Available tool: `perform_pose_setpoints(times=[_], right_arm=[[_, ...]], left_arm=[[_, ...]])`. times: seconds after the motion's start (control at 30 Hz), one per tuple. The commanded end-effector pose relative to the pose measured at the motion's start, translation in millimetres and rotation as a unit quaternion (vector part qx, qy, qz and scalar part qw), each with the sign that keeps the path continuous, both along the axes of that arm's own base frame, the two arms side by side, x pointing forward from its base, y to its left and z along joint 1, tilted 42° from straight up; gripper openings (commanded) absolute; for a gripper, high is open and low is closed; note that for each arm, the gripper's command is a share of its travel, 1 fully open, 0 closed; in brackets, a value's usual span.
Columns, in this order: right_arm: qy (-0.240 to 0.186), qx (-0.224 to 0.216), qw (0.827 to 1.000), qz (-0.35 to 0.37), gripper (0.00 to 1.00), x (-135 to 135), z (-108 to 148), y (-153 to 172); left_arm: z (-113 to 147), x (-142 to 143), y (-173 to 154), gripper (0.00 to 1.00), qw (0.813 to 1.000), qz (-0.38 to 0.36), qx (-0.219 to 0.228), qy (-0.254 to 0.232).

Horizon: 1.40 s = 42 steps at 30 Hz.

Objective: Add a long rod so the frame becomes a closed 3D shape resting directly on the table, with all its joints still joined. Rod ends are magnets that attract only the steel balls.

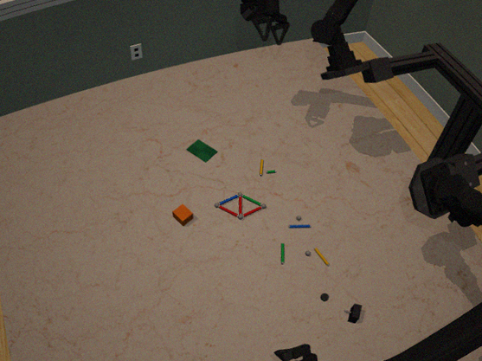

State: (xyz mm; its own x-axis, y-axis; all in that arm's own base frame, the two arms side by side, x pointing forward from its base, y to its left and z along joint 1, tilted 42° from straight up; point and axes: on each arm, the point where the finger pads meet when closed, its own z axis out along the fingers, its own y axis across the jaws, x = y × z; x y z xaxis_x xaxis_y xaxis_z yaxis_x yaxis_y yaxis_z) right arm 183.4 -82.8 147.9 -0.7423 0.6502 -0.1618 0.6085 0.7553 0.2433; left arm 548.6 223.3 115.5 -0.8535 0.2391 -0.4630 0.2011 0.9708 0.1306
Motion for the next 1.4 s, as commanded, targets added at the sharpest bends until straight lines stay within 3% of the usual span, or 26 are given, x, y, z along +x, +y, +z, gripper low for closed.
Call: perform_pose_setpoints(times=[0.0, 0.57, 0.7, 0.8, 1.03, 1.1, 1.17, 1.37], right_arm=[[-0.002, -0.001, 1.0, 0.0, 1.0, 1, 2, 0], [-0.002, -0.001, 1.0, 0.0, 1.0, 1, 2, 0], [0.0, -0.003, 1.0, 0.005, 1.0, 6, -13, 5], [-0.009, -0.023, 0.999, 0.031, 1.0, 19, -30, 11], [-0.028, -0.107, 0.983, 0.144, 1.0, 55, -92, 33], [-0.028, -0.107, 0.983, 0.144, 1.0, 55, -92, 33], [-0.035, -0.131, 0.975, 0.176, 1.0, 67, -110, 39], [-0.065, -0.21, 0.936, 0.273, 1.0, 102, -155, 58]], left_arm=[[5, 2, -2, 1.0, 1.0, -0.002, 0.002, -0.004], [5, 2, -2, 1.0, 1.0, -0.002, 0.002, -0.004], [4, -5, -12, 1.0, 0.999, -0.043, 0.027, -0.012], [-18, -21, -26, 1.0, 0.993, -0.1, 0.061, -0.01], [-101, -93, -65, 1.0, 0.966, -0.222, 0.137, 0.005], [-101, -93, -65, 1.0, 0.966, -0.222, 0.137, 0.005], [-144, -120, -79, 1.0, 0.953, -0.263, 0.148, 0.025], [-211, -185, -114, 1.0, 0.911, -0.356, 0.205, 0.036]])
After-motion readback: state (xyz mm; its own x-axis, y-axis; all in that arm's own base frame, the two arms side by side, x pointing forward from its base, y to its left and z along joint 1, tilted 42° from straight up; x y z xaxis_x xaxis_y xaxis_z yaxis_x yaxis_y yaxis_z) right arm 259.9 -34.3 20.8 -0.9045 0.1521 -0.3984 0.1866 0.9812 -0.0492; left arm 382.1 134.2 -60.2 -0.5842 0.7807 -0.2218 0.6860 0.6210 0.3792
